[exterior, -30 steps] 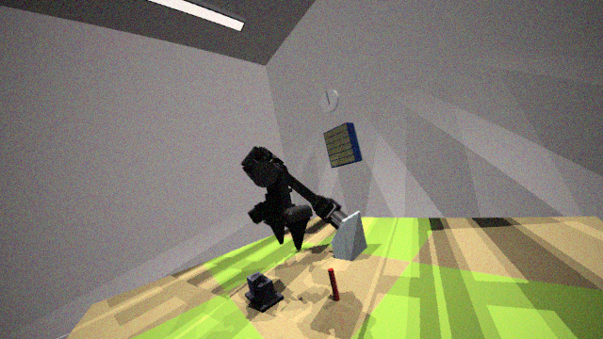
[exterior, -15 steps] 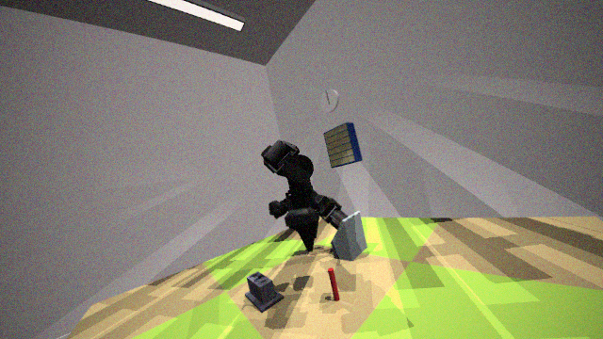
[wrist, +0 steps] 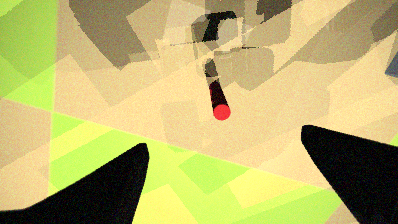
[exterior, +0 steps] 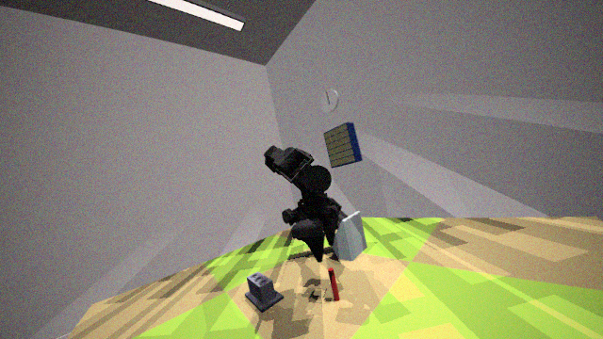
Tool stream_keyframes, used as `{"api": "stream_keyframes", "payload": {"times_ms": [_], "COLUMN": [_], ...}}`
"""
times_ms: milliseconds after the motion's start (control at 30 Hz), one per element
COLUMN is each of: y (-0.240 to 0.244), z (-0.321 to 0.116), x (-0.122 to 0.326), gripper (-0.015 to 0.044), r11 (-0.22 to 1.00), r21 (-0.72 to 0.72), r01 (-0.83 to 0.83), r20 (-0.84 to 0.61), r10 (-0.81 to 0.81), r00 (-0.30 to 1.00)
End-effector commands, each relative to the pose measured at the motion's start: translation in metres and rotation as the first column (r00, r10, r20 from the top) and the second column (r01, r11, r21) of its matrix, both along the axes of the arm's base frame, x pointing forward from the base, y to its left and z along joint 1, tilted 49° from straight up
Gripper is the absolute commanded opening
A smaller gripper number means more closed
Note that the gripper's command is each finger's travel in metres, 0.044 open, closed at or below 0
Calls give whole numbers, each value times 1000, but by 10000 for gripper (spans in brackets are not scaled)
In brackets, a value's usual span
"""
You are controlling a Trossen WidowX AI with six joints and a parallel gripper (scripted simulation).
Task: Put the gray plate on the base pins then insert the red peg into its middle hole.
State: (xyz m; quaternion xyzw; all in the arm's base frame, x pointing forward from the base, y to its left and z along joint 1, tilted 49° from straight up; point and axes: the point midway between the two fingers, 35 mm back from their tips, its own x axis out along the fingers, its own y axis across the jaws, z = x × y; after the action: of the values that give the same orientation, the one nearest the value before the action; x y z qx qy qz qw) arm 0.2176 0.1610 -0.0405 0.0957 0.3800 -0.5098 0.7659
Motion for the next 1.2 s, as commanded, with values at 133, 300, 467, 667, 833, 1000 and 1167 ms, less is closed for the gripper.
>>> {"api": "stream_keyframes", "payload": {"times_ms": [133, 300, 467, 667, 833, 1000, 1167], "y": [-18, -22, -27, -34, -40, -46, -53], "z": [-16, -20, -26, -32, -38, -43, -48], "x": [2, 3, 5, 7, 9, 10, 11], "gripper": [440, 440, 440, 440, 440, 440, 440], "r11": [1000, 1000, 1000, 1000, 1000, 1000, 1000], "r21": [-18, -18, -17, -17, -17, -18, -19], "r01": [-2, -2, -2, -2, -2, -2, -2], "r20": [-10, -10, -10, -10, -9, -9, -9], "r10": [2, 2, 2, 2, 2, 2, 2], "r00": [1000, 1000, 1000, 1000, 1000, 1000, 1000]}}
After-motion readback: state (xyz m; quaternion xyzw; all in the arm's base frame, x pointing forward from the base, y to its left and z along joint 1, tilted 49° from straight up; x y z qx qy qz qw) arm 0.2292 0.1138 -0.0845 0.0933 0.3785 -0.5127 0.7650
